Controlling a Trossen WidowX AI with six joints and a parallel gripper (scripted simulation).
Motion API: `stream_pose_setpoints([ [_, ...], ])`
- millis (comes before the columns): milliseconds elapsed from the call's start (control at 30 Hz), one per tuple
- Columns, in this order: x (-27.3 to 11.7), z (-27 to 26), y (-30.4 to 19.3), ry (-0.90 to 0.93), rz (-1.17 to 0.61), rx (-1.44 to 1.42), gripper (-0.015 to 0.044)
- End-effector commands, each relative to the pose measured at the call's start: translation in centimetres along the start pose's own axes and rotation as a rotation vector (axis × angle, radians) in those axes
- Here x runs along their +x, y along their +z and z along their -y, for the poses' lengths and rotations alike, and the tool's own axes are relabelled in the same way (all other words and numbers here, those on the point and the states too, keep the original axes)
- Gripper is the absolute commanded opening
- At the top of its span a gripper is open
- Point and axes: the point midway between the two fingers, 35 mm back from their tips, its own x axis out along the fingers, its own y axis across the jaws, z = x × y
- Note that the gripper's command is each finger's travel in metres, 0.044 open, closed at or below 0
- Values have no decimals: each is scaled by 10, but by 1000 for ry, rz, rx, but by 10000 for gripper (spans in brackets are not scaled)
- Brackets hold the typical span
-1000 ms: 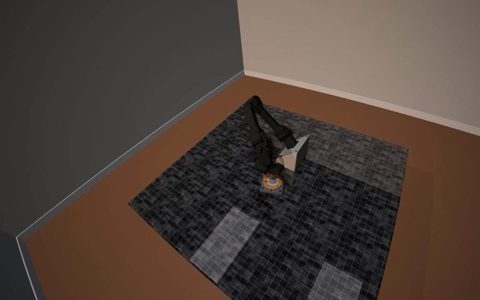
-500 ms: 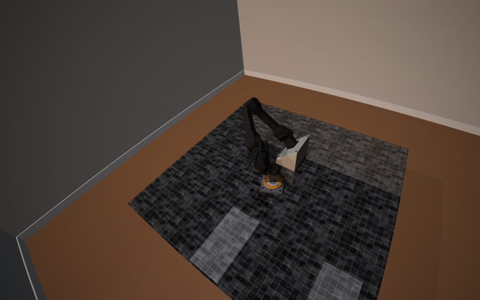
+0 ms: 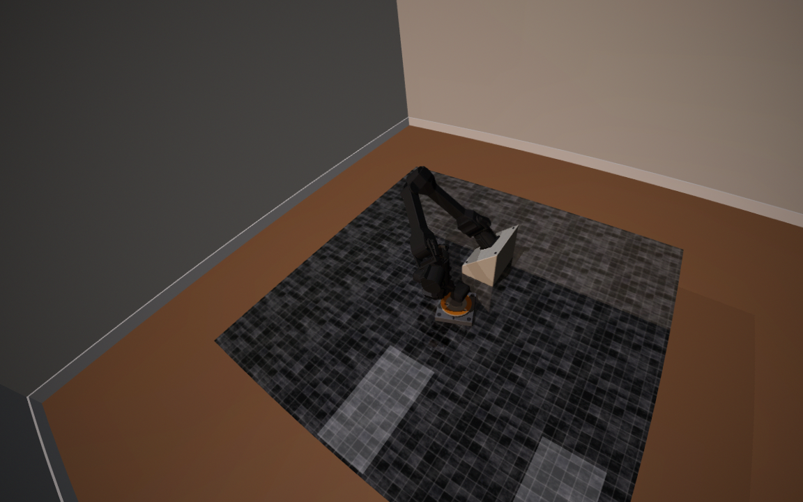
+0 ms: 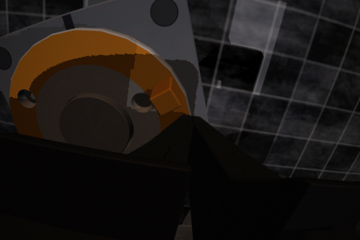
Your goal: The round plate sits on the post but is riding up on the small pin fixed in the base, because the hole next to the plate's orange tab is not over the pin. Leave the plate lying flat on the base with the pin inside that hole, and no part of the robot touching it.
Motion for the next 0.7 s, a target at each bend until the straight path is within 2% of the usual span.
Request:
stream_pose_setpoints([
  [0,2,-2,4,-3,-1,-6,0],
  [667,3,-19,24,-3,0,-5,0],
])
